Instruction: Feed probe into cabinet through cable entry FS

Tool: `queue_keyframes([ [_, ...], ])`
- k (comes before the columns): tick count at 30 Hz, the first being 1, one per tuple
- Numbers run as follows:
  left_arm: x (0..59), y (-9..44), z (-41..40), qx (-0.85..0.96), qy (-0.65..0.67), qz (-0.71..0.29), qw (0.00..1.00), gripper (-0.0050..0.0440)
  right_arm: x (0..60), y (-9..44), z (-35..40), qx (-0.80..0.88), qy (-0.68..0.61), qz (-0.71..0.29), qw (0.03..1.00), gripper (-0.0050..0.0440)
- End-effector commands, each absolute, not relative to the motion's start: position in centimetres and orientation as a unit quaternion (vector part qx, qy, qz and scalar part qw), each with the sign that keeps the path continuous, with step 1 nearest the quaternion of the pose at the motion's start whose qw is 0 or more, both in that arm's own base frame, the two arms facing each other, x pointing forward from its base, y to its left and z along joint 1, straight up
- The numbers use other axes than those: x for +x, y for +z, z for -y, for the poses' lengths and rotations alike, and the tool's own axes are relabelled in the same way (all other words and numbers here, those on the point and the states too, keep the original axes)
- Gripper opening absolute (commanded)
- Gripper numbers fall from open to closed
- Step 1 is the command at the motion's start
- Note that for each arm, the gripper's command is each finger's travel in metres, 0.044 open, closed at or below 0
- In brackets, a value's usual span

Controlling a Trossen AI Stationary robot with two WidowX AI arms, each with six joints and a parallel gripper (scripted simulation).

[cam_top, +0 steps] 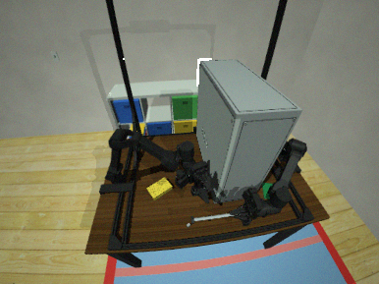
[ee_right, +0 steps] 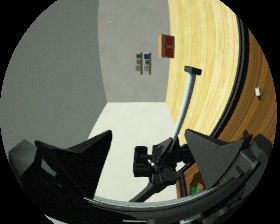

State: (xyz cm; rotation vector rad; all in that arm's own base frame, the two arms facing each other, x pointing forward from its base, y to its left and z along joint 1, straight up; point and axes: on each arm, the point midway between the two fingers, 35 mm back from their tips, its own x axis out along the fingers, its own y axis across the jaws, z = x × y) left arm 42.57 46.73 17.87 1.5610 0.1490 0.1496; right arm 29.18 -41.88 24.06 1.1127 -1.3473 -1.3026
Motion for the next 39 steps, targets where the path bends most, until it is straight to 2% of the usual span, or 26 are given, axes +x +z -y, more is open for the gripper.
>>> queue_keyframes([
  [1,42.6,17.9,-46.8,0.704,0.069,-0.069,0.704,0.0,28.7,24.6,42.1,0.457,-0.525,0.539,0.475,0.044],
  [10,42.6,17.9,-46.8,0.704,0.069,-0.069,0.704,0.0,26.4,26.8,44.0,0.476,-0.497,0.484,0.54,0.044],
  [22,42.6,17.9,-46.8,0.704,0.069,-0.069,0.704,0.0,20.8,33.1,44.9,0.428,-0.456,0.461,0.63,0.044],
  [30,42.6,17.9,-46.8,0.704,0.069,-0.069,0.704,0.0,15.3,24.9,48.9,0.464,-0.495,0.384,0.627,0.044],
  [39,42.6,17.9,-46.8,0.704,0.069,-0.069,0.704,0.0,15.1,23.2,48.9,0.521,-0.421,0.346,0.657,0.044],
])
